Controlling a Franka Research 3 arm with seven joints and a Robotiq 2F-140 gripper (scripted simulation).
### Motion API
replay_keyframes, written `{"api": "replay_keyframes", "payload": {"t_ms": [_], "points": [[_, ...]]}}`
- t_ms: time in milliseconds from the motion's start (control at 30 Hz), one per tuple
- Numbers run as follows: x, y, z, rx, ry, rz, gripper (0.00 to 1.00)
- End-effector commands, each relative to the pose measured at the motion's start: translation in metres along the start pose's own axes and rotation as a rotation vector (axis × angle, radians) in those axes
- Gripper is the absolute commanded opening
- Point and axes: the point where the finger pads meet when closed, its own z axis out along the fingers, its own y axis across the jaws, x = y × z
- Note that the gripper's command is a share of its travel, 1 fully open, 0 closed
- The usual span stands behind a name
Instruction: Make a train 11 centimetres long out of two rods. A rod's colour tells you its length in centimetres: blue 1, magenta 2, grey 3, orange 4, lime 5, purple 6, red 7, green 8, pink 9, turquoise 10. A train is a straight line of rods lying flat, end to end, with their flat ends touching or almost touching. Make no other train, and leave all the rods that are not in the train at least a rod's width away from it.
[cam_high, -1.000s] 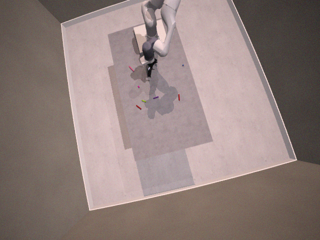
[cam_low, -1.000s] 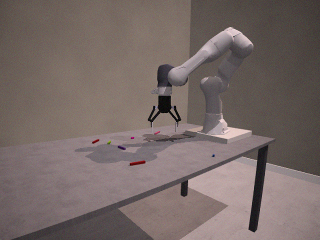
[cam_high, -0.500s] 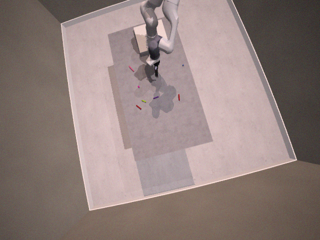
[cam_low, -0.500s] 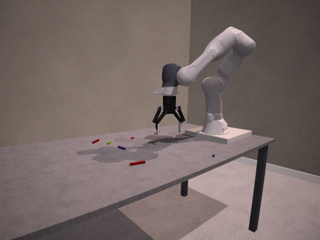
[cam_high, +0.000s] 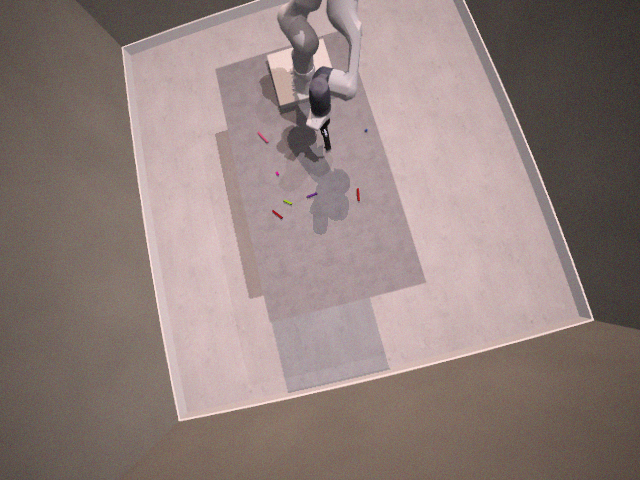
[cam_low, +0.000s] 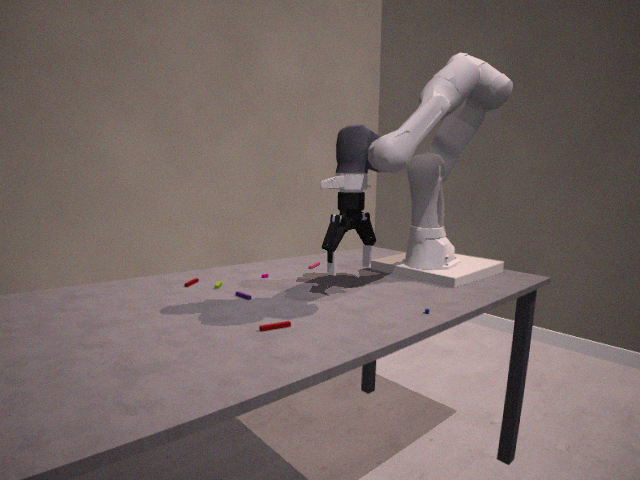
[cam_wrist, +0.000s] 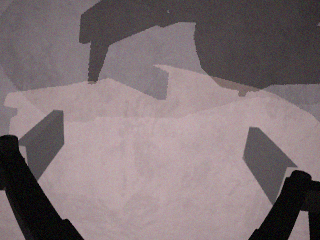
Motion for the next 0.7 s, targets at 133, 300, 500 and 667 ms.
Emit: {"api": "replay_keyframes", "payload": {"t_ms": [133, 300, 500, 667], "points": [[-0.023, 0.000, -0.001, 0.012, 0.003, -0.262, 1.00], [-0.040, 0.002, -0.001, 0.012, 0.004, -0.381, 1.00], [-0.054, 0.004, -0.001, 0.012, 0.005, -0.476, 1.00], [-0.075, 0.008, -0.001, 0.012, 0.007, -0.630, 1.00]]}}
